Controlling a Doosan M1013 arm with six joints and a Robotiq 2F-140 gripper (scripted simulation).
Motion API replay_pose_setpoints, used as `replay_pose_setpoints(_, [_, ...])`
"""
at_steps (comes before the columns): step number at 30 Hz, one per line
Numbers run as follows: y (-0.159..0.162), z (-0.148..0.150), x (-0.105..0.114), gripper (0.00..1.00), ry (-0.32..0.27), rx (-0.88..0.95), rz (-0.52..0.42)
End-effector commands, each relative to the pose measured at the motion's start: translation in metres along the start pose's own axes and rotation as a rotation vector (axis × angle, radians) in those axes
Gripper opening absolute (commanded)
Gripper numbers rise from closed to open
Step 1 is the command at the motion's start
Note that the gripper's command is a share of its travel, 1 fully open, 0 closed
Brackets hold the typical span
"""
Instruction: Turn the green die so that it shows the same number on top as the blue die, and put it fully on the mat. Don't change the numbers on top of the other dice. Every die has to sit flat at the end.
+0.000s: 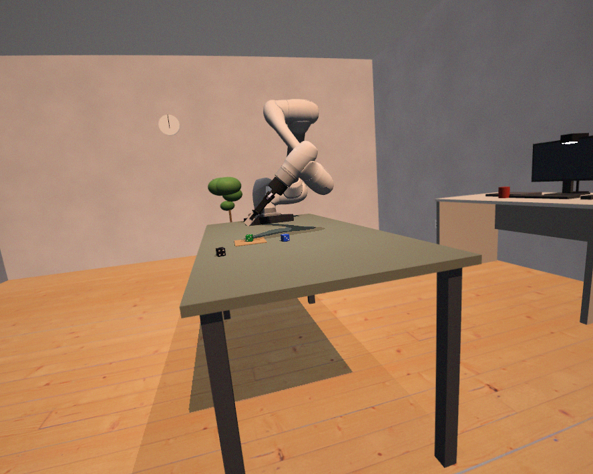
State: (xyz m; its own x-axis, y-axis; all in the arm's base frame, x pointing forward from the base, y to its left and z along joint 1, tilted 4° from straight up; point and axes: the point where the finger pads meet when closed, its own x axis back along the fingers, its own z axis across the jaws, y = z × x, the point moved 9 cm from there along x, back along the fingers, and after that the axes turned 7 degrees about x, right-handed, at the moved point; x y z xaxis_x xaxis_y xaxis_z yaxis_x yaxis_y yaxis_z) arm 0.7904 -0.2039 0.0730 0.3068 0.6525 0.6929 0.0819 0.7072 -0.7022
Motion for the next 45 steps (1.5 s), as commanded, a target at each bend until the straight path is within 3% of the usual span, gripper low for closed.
replay_pose_setpoints(1, [0.0, 0.0, 0.0, 0.35, 0.0, 0.0, 0.0])
replay_pose_setpoints(45, [0.042, -0.005, -0.042, 0.35, 0.0, 0.0, 0.0])
